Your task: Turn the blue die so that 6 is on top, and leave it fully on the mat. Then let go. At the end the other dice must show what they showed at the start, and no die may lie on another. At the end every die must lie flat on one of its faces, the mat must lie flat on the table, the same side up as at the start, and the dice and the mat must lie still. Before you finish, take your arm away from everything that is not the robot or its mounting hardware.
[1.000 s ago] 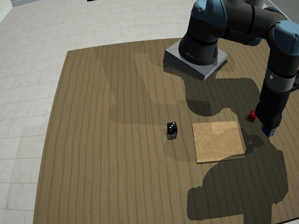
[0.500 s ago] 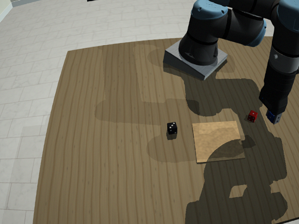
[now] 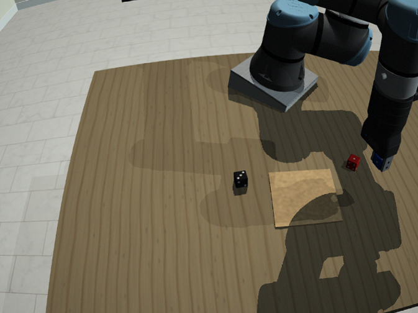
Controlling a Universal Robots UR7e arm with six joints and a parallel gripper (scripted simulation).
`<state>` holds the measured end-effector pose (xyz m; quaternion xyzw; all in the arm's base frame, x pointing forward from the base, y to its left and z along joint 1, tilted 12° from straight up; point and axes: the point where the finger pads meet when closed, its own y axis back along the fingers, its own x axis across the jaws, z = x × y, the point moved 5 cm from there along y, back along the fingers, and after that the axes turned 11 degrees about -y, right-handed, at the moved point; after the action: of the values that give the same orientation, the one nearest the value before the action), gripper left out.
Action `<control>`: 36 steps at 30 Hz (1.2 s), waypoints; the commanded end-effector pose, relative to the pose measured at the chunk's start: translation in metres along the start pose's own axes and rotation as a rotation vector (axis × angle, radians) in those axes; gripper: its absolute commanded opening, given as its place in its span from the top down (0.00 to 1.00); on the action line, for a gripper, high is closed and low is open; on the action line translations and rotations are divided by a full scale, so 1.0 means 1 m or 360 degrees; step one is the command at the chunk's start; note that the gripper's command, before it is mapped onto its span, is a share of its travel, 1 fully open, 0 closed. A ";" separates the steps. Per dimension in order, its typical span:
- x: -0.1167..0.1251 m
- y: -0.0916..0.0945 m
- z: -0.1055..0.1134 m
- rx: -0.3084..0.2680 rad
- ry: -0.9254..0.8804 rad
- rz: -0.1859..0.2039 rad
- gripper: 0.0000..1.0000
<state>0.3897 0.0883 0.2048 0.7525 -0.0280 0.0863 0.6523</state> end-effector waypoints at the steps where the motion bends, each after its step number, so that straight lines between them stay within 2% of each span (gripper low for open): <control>1: -0.002 0.001 0.019 -0.0003 -0.0070 -0.0001 0.51; 4: -0.006 0.001 0.044 -0.0005 -0.0161 -0.0003 0.51; 6: -0.006 0.001 0.044 -0.0005 -0.0161 -0.0003 0.51; 13: -0.024 0.003 0.108 -0.0004 -0.0418 -0.0003 0.51; 17: -0.034 0.004 0.131 -0.0001 -0.0519 0.0000 0.51; 21: -0.038 0.005 0.139 0.0000 -0.0557 0.0002 0.51; 36: -0.038 0.005 0.140 0.0000 -0.0559 0.0002 0.51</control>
<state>0.3640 -0.0527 0.1840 0.7562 -0.1416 -0.0464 0.6372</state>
